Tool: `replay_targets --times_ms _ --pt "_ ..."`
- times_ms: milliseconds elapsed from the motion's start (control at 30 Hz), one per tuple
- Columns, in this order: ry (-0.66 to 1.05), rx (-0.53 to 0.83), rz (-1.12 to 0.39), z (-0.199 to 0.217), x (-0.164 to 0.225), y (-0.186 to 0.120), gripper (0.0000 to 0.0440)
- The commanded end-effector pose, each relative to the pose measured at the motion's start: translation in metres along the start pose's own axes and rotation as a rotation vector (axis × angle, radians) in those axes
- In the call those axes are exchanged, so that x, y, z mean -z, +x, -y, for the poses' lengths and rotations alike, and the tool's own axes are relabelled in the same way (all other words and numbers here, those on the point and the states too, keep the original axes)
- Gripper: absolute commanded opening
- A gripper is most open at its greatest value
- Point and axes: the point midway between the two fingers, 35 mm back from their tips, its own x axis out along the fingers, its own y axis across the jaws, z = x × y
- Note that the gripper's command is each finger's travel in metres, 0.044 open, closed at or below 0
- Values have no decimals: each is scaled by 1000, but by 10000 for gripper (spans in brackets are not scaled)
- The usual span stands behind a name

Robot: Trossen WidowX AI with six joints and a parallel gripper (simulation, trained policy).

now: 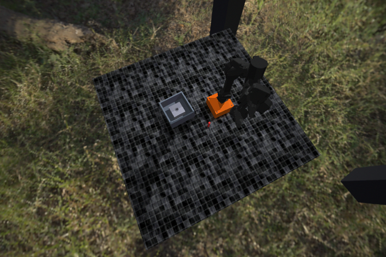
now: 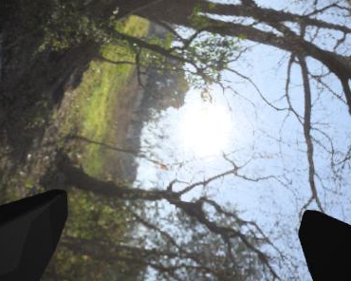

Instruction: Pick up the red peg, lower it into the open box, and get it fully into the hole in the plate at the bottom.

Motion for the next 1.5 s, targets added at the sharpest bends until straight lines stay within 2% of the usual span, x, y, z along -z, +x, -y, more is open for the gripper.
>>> replay_targets --times_ms 0,67,633,1067,1467 --pt "23 -13 -14 -4 5 0 420" --pt "76 -54 -37 -17 12 2 440" --pt "519 -416 -240 -139 54 0 440" --pt "849 -616 -494 -217 79 -30 440" --pt "1139 -738 -783 -278 91 -67 440"
